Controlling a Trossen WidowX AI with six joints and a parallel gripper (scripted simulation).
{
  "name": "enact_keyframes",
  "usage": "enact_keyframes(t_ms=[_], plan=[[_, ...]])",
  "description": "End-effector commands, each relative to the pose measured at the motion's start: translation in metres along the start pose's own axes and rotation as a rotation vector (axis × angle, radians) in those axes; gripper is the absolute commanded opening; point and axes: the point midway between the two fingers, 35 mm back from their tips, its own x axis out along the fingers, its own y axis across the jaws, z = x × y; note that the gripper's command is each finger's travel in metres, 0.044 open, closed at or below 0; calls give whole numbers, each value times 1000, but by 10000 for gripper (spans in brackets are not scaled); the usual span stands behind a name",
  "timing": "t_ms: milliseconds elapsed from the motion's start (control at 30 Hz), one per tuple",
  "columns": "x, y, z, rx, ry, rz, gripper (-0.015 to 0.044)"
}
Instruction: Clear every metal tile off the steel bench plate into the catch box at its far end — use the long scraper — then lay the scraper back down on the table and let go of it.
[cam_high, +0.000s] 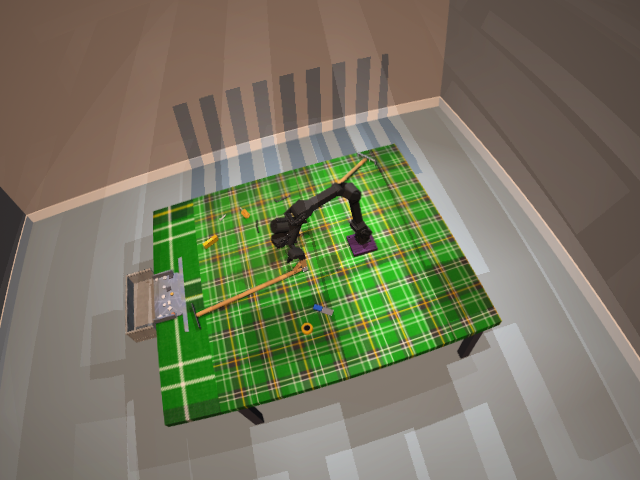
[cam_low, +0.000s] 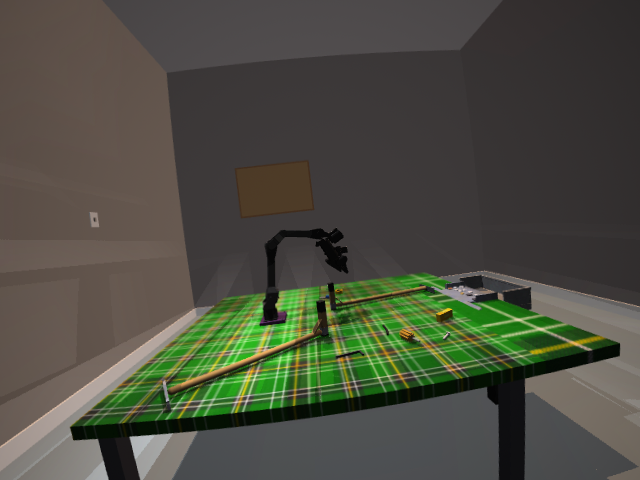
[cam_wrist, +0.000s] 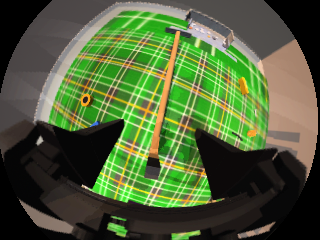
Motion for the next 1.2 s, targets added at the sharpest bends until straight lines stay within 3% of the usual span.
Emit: enact_keyframes(t_ms=[0, 1167], plan=[[-7, 0, -12, 14, -9, -7, 440], [-49, 5, -88, 80, -132, -22, 440]])
